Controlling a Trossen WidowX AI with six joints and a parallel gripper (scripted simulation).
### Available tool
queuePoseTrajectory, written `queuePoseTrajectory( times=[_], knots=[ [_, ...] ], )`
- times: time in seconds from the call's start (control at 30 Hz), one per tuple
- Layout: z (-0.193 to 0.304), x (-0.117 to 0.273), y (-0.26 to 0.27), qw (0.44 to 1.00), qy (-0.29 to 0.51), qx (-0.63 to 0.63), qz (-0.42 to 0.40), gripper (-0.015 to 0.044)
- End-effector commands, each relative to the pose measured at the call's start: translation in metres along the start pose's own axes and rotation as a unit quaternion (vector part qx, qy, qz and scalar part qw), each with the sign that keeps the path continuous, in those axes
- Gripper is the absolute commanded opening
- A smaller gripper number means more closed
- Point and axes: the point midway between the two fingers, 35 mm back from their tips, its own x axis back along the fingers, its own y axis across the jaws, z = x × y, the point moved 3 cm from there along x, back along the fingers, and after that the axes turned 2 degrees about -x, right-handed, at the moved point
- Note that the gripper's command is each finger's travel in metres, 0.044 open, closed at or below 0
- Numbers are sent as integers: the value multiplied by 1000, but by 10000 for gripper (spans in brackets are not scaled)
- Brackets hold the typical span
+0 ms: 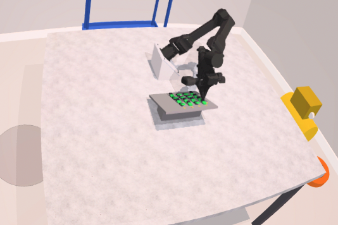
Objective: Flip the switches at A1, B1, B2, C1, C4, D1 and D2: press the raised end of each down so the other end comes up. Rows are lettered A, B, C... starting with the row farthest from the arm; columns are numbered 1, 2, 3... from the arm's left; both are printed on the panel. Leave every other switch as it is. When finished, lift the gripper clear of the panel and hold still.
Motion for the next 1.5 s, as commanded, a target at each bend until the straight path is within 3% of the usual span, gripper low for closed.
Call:
queuePoseTrajectory(
  times=[0.0,1.47],
  knots=[
    [0,-1,-1,1000,0,-2,2,0],
    [0,-7,-1,1000,0,-2,2,0]
  ],
)
